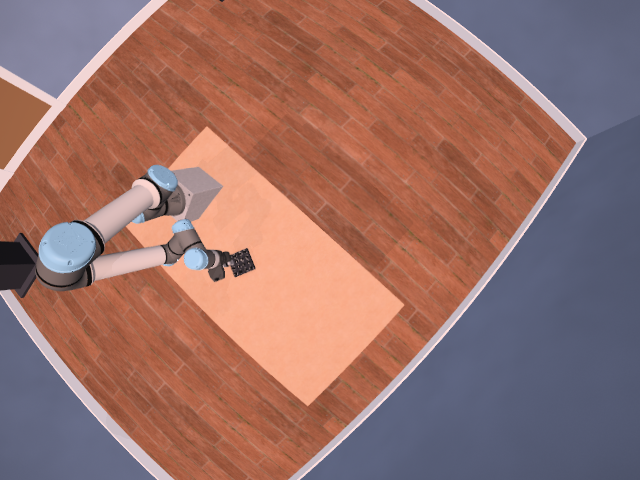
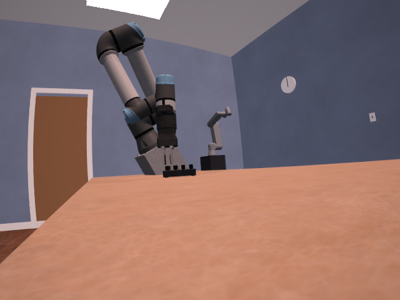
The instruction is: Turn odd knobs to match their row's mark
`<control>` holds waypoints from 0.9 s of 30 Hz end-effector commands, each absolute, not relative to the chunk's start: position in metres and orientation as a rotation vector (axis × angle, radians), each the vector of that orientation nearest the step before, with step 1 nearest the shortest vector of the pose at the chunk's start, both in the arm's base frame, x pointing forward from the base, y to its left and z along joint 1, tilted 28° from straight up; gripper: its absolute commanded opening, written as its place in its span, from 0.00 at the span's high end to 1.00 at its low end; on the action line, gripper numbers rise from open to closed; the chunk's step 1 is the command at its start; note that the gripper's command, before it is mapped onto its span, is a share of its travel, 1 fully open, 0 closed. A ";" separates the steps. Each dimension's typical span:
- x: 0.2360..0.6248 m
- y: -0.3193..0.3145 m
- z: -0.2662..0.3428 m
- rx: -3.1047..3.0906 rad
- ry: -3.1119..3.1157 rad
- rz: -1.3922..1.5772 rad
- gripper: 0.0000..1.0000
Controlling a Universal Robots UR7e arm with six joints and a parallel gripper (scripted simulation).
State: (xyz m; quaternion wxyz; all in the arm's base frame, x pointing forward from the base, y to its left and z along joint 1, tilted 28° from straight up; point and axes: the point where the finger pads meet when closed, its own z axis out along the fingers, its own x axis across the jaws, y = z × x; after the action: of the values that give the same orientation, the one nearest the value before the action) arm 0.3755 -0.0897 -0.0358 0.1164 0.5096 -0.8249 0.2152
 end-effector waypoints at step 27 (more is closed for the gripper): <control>0.376 -0.093 -0.042 1.493 -2.416 0.631 0.54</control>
State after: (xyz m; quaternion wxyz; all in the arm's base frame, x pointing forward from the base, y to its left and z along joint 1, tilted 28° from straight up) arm 0.3757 -0.0916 -0.0393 0.1164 0.5096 -0.8249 0.2153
